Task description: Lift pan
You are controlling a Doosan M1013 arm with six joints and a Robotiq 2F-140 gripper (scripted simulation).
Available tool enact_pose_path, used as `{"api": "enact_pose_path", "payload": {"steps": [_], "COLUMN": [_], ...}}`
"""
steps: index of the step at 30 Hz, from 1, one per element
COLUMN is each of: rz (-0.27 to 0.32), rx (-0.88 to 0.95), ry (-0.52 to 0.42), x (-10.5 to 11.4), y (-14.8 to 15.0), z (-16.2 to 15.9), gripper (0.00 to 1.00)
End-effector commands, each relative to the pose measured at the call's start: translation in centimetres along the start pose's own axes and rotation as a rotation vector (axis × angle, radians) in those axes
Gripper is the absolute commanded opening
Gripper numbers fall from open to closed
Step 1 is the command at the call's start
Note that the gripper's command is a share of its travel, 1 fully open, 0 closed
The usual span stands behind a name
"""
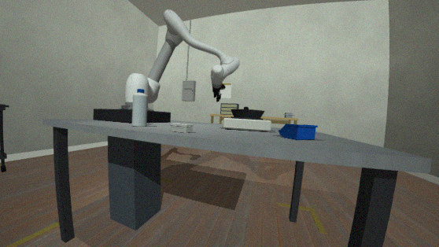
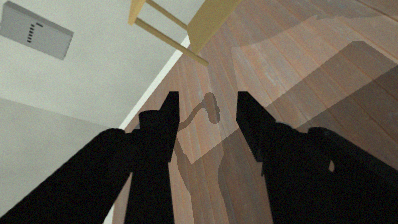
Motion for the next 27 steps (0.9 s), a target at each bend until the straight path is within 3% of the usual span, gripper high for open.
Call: {"api": "enact_pose_path", "payload": {"steps": [1,9,11,12,27], "rz": [0.052,0.119,0.119,0.138,0.188], "rx": [-0.096,-0.265,-0.265,-0.324,-0.575], "ry": [0.127,0.352,0.352,0.437,0.851], "x": [0.1,2.0,2.0,3.1,10.6], "y": [-0.2,1.0,1.0,1.8,7.6], "z": [1.3,4.1,4.1,5.0,7.7], "gripper": [0.41,0.41,0.41,0.41,0.41]}}
Point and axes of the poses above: the point where the finger pads meet when closed, its own x axis back along the fingers, its own y axis across the jaws, z = x × y, the point moved 4 cm from there along x, back along the fingers, and after that the axes turned 1 degree about -x, right-handed, at the moved point
